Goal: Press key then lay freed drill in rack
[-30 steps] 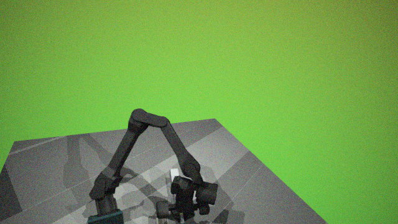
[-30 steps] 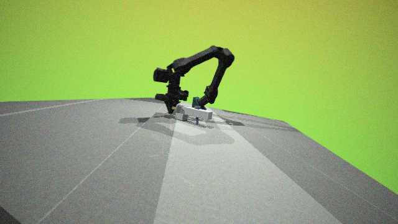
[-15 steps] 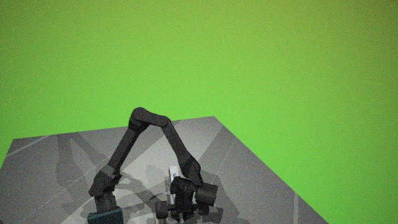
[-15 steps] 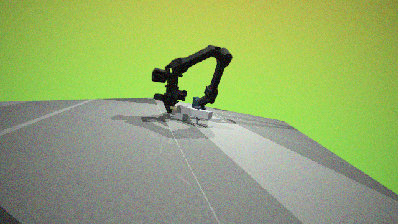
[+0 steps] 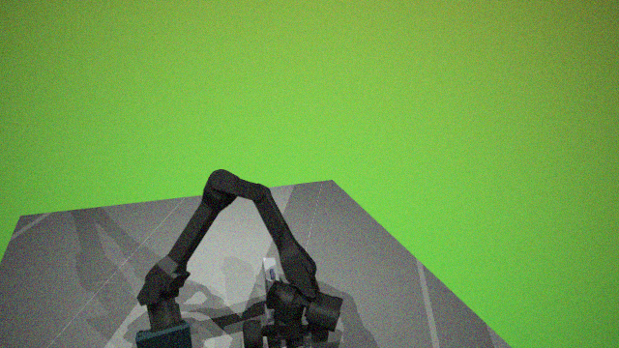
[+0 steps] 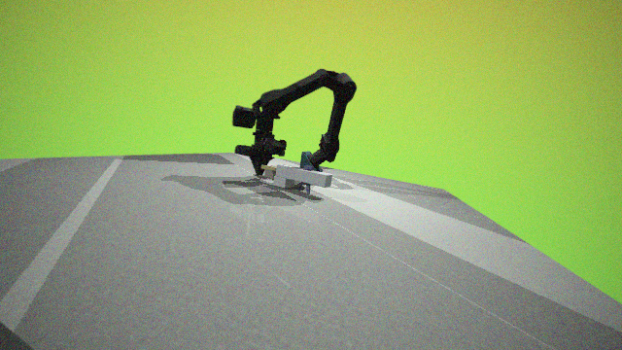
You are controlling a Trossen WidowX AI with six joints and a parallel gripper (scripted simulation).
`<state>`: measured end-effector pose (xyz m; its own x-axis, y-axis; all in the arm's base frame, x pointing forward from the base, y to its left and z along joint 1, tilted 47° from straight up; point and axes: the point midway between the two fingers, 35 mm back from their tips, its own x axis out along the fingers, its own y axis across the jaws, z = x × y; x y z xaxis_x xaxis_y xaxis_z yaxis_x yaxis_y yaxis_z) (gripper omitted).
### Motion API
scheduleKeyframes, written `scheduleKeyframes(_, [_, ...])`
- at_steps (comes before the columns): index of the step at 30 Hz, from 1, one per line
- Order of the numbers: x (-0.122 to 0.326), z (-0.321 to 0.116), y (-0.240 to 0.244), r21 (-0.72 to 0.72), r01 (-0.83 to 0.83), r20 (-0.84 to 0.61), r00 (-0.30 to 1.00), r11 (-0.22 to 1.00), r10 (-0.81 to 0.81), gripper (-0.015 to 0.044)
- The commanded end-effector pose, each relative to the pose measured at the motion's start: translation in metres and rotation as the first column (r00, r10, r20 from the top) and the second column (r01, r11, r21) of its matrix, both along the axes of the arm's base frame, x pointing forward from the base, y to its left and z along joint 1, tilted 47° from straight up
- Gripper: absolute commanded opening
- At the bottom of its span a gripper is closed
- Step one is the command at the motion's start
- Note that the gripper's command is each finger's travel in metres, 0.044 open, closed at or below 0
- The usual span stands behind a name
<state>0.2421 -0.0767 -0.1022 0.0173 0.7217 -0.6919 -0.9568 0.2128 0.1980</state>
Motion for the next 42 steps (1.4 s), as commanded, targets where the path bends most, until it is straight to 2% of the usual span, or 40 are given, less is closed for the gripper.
scheduleKeyframes(1, [0.000,-0.002,-0.005,-0.004,0.000,0.005,1.000,1.000,0.000,0.0000])
scheduleKeyframes(20, [-0.008,-0.022,-0.024,-0.006,0.000,0.005,1.000,1.000,0.000,0.0000])
scheduleKeyframes(42, [-0.010,-0.010,-0.031,-0.007,0.000,0.005,1.000,1.000,0.000,0.0000])
